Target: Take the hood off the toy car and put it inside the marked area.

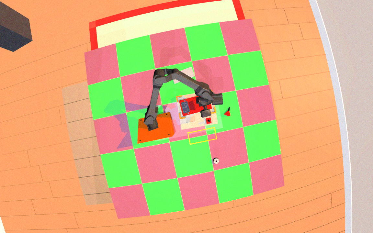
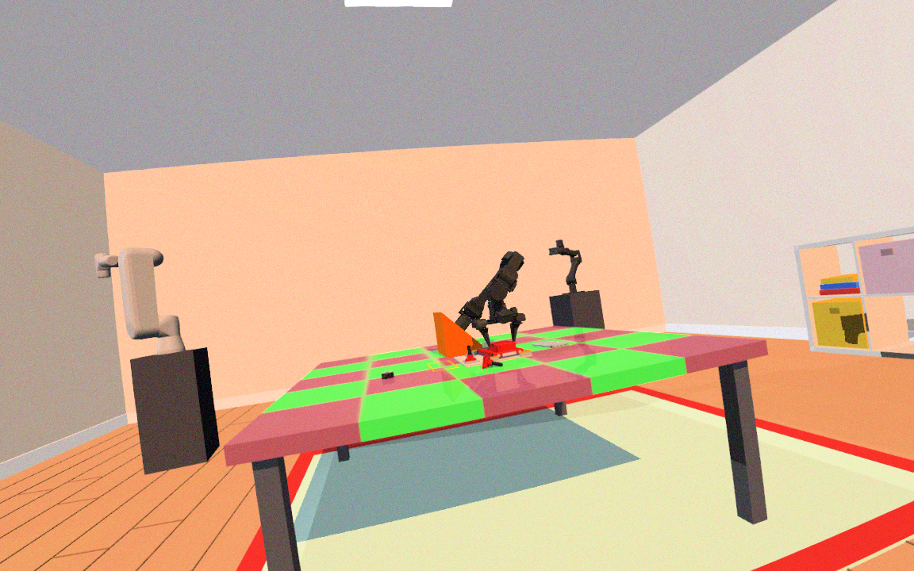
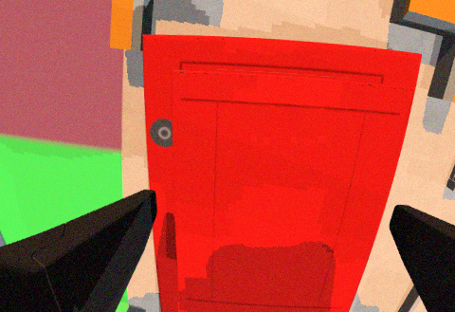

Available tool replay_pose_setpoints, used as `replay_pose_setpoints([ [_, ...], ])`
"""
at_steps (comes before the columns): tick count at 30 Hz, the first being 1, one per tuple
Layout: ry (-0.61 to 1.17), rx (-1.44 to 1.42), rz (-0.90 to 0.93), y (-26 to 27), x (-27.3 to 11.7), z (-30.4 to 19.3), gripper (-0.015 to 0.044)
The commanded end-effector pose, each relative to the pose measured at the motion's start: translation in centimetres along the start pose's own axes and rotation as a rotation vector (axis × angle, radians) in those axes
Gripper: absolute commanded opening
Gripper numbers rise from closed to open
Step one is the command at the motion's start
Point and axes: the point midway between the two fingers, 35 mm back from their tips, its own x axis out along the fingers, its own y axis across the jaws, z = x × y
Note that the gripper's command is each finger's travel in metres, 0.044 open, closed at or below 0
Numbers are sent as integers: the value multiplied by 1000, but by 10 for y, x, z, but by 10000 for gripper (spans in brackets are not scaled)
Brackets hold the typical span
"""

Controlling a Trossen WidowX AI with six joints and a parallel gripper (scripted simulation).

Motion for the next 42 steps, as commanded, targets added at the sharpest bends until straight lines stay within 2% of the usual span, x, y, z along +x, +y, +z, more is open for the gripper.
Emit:
replay_pose_setpoints([
  [1, -1, 6, 5, 0, 3, 0, 440],
  [10, -1, 6, 5, 0, 7, 0, 440],
  [14, 0, 0, 0, 0, 5, 0, 335],
  [23, 0, 0, 0, 0, 5, 0, 275],
  [33, 0, 0, 0, 0, 0, 0, 12],
  [42, 0, 1, 0, 0, -6, 0, 0],
])
